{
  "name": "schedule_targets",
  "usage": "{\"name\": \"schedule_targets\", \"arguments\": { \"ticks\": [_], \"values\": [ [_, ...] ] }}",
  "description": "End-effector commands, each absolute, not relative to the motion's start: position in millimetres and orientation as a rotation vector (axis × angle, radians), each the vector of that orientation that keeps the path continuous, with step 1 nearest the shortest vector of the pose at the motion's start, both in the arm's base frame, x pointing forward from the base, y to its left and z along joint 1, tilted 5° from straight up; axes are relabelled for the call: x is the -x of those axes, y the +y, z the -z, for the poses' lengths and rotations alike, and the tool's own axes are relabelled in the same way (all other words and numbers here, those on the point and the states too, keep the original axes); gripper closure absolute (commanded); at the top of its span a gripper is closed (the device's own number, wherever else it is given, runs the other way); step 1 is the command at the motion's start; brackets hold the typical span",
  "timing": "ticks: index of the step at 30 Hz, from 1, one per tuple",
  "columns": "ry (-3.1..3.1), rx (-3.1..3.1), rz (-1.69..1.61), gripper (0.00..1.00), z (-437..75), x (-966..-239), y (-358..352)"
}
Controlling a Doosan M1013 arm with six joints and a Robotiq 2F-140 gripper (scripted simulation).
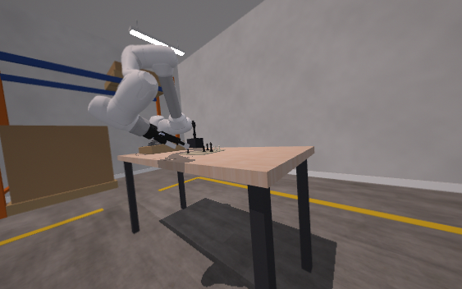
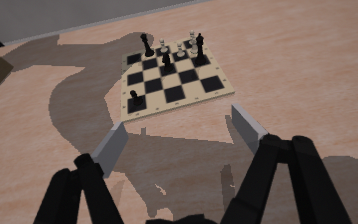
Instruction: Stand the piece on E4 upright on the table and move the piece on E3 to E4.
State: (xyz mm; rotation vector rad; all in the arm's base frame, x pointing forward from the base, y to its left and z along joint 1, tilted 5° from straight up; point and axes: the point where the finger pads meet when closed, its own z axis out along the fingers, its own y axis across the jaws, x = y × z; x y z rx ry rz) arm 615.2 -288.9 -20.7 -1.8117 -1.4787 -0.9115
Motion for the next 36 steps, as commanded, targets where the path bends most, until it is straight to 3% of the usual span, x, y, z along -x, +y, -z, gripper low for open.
{"name": "schedule_targets", "arguments": {
  "ticks": [1, 10, 20, 36],
  "values": [
    [-1.479, 1.812, 0.912, 0.0, 5, -616, -288],
    [-1.479, 1.812, 0.912, 0.0, -48, -618, -284],
    [-1.509, 1.81, 0.896, 0.0, -54, -618, -278],
    [-2.431, 1.614, 0.27, 0.0, -68, -610, -106]
  ]
}}
